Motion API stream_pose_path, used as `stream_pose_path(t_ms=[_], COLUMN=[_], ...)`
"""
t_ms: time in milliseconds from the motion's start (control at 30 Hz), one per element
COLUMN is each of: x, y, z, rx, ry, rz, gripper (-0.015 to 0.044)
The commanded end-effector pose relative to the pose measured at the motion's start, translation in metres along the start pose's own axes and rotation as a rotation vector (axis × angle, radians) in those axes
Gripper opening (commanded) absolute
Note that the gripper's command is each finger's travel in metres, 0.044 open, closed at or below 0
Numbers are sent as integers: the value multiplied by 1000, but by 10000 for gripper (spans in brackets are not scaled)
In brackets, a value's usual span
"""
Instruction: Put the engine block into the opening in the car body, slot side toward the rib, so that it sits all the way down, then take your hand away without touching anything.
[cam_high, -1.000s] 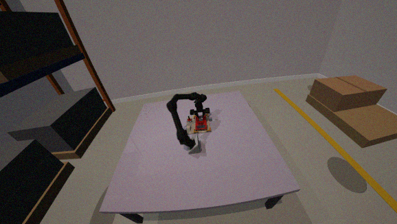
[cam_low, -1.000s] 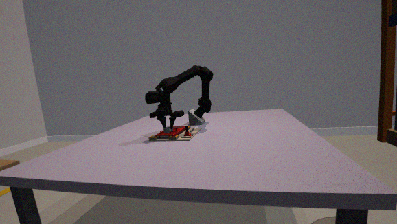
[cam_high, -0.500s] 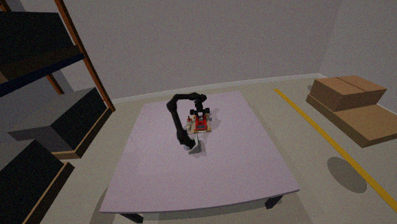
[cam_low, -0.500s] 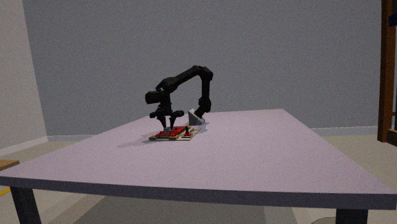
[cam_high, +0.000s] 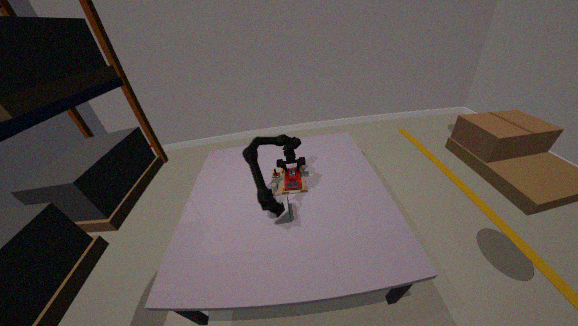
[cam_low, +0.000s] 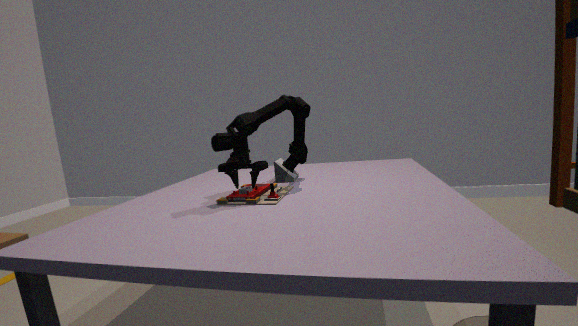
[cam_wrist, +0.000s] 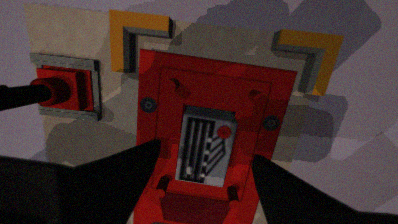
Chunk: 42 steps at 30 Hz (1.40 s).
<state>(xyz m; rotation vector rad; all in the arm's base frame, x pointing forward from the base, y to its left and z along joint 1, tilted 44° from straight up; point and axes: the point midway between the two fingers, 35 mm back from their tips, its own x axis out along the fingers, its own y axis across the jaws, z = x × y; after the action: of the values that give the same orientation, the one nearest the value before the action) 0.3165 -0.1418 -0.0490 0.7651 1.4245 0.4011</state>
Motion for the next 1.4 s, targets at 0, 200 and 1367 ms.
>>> stream_pose_path(t_ms=[0,200,1367], x=[0,0,-16], y=[0,0,1], z=[0,0,1], rx=[0,0,1], ry=[0,0,-4], rz=[-1,-1,0], gripper=[395,440,0])
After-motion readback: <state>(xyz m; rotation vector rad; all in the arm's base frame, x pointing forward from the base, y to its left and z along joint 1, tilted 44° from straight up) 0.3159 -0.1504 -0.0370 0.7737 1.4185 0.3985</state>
